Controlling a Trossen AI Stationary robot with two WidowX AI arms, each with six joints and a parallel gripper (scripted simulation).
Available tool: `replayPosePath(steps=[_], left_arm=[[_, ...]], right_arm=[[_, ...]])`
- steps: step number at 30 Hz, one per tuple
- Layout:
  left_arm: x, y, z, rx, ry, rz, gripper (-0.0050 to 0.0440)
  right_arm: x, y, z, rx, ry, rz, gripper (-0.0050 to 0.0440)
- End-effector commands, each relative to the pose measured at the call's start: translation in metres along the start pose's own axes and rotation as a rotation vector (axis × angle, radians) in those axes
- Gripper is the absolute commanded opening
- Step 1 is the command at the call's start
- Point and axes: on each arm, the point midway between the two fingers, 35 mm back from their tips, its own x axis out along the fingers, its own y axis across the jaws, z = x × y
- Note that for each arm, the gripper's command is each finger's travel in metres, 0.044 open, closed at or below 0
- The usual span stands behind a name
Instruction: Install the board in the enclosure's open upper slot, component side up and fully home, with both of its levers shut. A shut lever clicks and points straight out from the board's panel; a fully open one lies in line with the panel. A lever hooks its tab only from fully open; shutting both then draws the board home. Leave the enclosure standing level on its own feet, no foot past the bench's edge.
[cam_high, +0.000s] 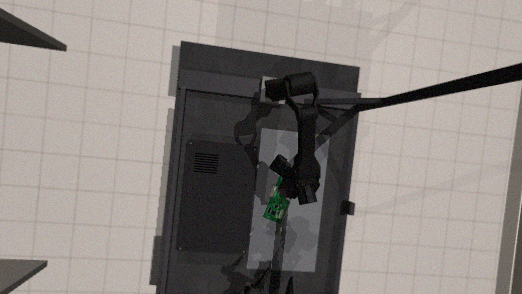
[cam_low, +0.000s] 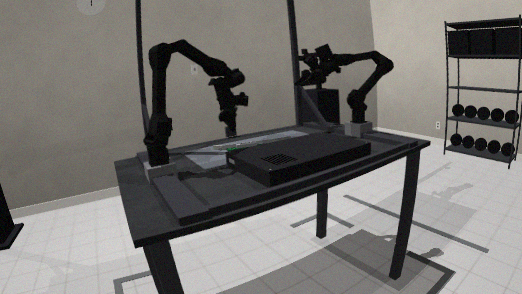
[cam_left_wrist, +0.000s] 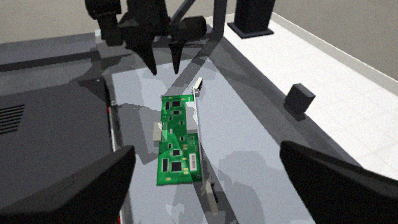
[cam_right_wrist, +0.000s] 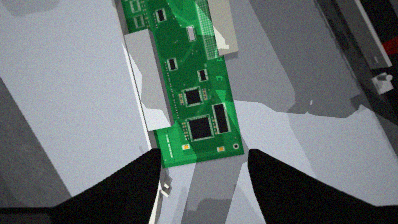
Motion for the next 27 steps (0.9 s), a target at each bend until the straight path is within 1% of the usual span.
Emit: replayPosePath(steps=[1, 4, 11, 16, 18, 22, 27], left_arm=[[-0.003, 0.001, 0.002, -0.003, -0.011, 0.004, 0.0400], [-0.003, 0.001, 0.002, -0.002, -0.011, 0.004, 0.0400], [-0.003, 0.001, 0.006, -0.001, -0.019, 0.003, 0.0400], [-0.003, 0.001, 0.006, -0.001, -0.019, 0.003, 0.0400], [-0.003, 0.001, 0.006, -0.001, -0.019, 0.003, 0.0400], [-0.003, 0.001, 0.006, -0.001, -0.019, 0.003, 0.0400], [-0.003, 0.001, 0.006, -0.001, -0.019, 0.003, 0.0400]], right_arm=[[0.012, 0.023, 0.016, -0.091, -0.098, -0.004, 0.0223], [0.030, 0.041, 0.022, -0.182, -0.159, -0.029, 0.0223], [0.051, 0.062, 0.033, -0.271, -0.239, -0.053, 0.0223], [0.055, 0.063, 0.036, -0.275, -0.248, -0.056, 0.0223], [0.063, 0.061, 0.039, -0.272, -0.247, -0.061, 0.0209], [0.087, 0.061, 0.044, -0.273, -0.242, -0.055, 0.0192], [0.095, 0.061, 0.046, -0.273, -0.241, -0.057, 0.0165]])
